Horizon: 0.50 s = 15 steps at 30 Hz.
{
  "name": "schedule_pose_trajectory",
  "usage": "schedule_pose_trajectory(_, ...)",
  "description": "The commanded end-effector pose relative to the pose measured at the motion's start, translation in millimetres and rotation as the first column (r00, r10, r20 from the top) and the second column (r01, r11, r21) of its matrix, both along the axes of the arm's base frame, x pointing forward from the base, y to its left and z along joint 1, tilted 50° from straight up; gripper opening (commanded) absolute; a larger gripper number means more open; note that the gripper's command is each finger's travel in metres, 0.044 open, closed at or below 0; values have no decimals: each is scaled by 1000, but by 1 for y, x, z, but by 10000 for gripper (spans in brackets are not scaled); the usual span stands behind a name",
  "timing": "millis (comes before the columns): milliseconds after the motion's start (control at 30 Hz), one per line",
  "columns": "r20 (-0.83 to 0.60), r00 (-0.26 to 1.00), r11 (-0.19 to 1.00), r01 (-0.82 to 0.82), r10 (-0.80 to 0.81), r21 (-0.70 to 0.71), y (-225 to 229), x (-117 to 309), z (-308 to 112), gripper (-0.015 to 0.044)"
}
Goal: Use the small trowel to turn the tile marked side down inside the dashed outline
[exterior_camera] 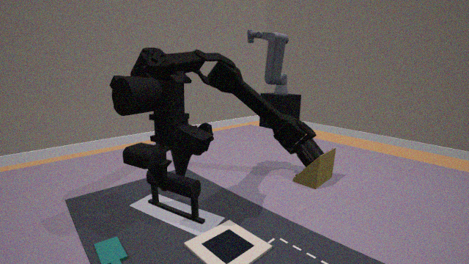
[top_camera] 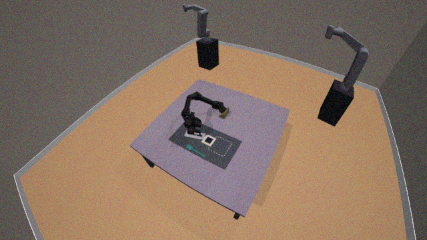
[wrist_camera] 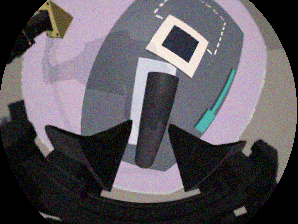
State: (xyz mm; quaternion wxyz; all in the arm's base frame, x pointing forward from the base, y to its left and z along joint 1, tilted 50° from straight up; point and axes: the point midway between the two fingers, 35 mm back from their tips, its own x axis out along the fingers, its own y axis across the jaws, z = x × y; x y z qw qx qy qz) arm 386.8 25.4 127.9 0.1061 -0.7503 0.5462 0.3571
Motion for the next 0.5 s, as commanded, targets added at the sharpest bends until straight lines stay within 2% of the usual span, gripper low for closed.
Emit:
schedule_pose_trajectory(0,-7,1000,1000,-4,4,-2,0,-1,0,270)
schedule_pose_trajectory(467,-7,1000,1000,-4,4,-2,0,-1,0,270)
